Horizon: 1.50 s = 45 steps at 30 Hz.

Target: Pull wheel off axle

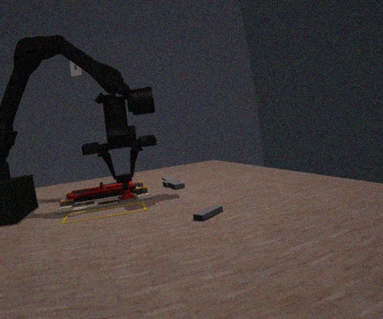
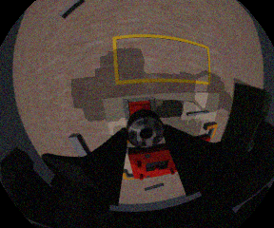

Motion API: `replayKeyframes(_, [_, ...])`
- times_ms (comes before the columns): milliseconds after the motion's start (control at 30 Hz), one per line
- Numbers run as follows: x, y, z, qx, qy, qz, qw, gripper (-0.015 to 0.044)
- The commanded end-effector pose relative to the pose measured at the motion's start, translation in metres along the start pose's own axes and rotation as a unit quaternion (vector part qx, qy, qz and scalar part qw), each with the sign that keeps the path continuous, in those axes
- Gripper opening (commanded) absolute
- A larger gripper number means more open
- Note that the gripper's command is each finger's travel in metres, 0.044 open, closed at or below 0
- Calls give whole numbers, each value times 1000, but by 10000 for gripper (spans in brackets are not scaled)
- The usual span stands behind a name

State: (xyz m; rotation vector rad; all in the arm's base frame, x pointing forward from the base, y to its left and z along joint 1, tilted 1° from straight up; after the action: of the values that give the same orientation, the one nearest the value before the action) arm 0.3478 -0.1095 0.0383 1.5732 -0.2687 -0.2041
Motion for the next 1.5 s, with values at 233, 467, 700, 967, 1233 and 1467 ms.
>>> replayKeyframes(233, [-1, 6, 0, -1, 2, 1, 1000, 0])
replayKeyframes(467, [-1, 8, 0, -2, 2, 2, 1000, 0])
replayKeyframes(700, [-1, 11, 0, -2, 3, 2, 1000, 0])
replayKeyframes(967, [-1, 13, 0, -2, 3, 3, 1000, 0])
replayKeyframes(1233, [-1, 30, 0, -2, 3, 3, 1000, 0])
replayKeyframes(1467, [-6, 41, 0, -1, 0, -1, 1000, 0])
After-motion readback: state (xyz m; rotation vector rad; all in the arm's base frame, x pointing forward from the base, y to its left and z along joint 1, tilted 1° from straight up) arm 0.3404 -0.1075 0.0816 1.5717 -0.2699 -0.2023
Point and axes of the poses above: the point midway between the two fingers, 35 mm back from their tips, its own y axis back along the fingers, its own x axis across the jaws, z = x × y, the point moved 3 cm from there along y, back along the fingers, and after that the axes turned 6 degrees about -y, right-handed, at the moved point
